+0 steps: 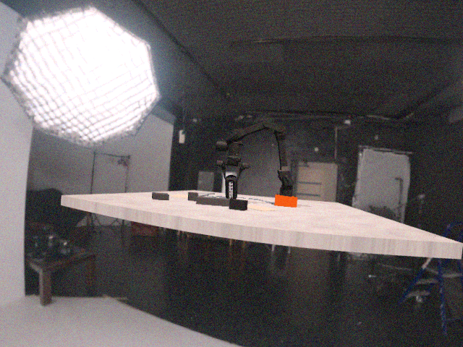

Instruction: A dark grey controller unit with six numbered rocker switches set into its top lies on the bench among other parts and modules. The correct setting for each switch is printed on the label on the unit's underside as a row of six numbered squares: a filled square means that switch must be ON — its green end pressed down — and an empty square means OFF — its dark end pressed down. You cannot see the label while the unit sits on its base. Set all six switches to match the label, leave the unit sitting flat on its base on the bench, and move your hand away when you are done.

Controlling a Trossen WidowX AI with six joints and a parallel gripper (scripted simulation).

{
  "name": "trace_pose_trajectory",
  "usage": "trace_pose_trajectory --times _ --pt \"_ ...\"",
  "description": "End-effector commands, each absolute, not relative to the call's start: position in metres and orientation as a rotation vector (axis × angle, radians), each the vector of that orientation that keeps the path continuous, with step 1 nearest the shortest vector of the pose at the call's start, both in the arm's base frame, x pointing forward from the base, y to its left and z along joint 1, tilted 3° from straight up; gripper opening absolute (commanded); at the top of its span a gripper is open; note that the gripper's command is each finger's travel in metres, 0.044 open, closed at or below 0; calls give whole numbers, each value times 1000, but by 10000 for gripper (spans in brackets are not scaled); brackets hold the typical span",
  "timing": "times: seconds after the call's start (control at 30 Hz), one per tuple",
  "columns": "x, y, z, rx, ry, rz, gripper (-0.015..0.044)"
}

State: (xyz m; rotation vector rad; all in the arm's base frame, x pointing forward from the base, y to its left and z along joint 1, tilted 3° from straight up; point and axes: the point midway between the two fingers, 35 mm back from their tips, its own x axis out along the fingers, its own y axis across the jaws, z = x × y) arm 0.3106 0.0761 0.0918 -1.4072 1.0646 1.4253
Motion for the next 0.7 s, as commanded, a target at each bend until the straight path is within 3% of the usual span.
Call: trace_pose_trajectory --times 0.0,0.67 --pt "306 76 85 -1395 1084 1433 338" --pt "302 89 78 -1394 1083 1433 338"
